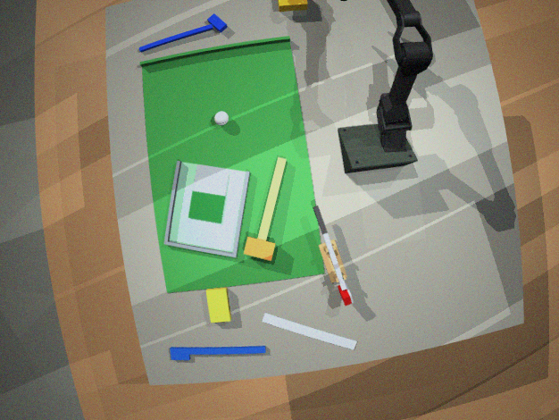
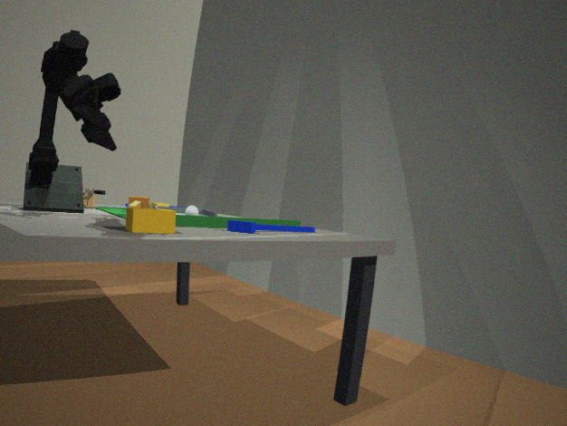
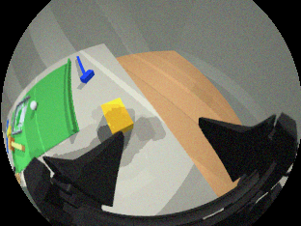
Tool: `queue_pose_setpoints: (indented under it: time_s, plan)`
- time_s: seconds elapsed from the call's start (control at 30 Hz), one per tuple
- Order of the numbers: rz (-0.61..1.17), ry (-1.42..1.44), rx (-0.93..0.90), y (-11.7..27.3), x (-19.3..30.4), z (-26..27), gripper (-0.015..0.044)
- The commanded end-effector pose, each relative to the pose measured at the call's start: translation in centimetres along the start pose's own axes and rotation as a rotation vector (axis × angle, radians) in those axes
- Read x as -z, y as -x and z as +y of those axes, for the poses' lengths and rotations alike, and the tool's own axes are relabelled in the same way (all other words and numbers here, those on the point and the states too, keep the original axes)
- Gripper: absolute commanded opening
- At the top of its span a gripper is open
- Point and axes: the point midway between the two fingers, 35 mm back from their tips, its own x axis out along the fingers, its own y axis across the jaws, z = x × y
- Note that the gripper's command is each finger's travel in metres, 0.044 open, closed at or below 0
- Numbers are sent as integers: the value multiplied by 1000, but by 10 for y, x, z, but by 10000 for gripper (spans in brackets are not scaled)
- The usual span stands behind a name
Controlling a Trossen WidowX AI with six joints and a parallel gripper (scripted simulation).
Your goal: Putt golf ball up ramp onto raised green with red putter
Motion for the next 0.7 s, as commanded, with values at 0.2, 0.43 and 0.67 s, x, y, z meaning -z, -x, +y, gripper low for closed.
queue_pose_setpoints:
  time_s: [0.2,0.43,0.67]
  plan:
    - [-49,-82,-394,-82,-24,123,440]
    - [-46,-66,-684,-103,-61,234,440]
    - [-19,37,-876,-89,-85,320,440]
